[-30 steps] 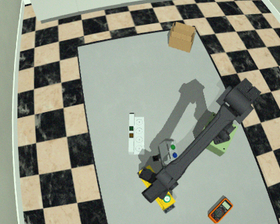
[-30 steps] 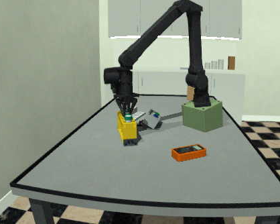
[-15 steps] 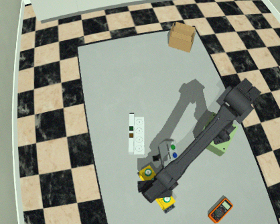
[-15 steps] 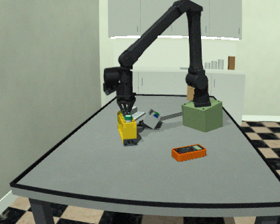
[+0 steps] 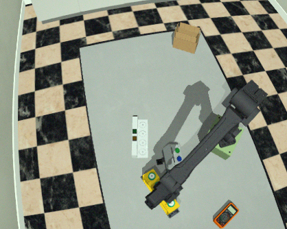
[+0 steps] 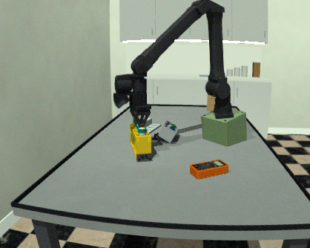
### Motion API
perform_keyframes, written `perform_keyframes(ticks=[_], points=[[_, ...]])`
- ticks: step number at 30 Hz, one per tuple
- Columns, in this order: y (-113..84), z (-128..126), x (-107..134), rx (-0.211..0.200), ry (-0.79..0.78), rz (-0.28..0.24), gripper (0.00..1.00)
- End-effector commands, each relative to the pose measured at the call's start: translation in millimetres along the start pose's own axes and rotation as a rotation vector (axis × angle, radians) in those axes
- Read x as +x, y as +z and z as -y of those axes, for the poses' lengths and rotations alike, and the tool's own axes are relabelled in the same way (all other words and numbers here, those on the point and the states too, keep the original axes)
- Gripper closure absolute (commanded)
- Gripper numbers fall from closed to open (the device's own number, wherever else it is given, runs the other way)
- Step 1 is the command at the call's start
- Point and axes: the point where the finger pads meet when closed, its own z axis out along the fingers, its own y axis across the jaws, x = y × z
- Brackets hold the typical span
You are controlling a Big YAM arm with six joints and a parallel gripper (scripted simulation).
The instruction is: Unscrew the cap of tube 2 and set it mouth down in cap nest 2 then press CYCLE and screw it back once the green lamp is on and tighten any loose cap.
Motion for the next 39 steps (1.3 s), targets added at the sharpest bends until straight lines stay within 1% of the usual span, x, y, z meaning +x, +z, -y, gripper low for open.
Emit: perform_keyframes(ticks=[1, 4, 6, 14, 20, 21, 23, 36, 39], points=[[0.5, -1.3, -1.8, -0.003, -0.279, -0.005, 1.0], [0.3, -1.2, -2.3, -0.004, -0.405, -0.005, 1.0], [0.3, -1.2, -2.3, -0.004, -0.405, -0.005, 1.0], [-0.1, -1.2, -2.8, -0.004, -0.804, -0.004, 1.0], [-0.5, -1.2, -3.2, -0.004, -1.075, -0.002, 1.0], [-0.4, -1.2, -3.2, -0.005, -1.105, -0.003, 1.0], [-0.4, -1.2, -3.2, -0.005, -1.105, -0.003, 1.0], [-1.2, -1.2, -4.1, -0.004, -1.726, 0.0, 1.0], [-0.9, -1.3, -4.2, -0.005, -1.746, 0.0, 1.0]])
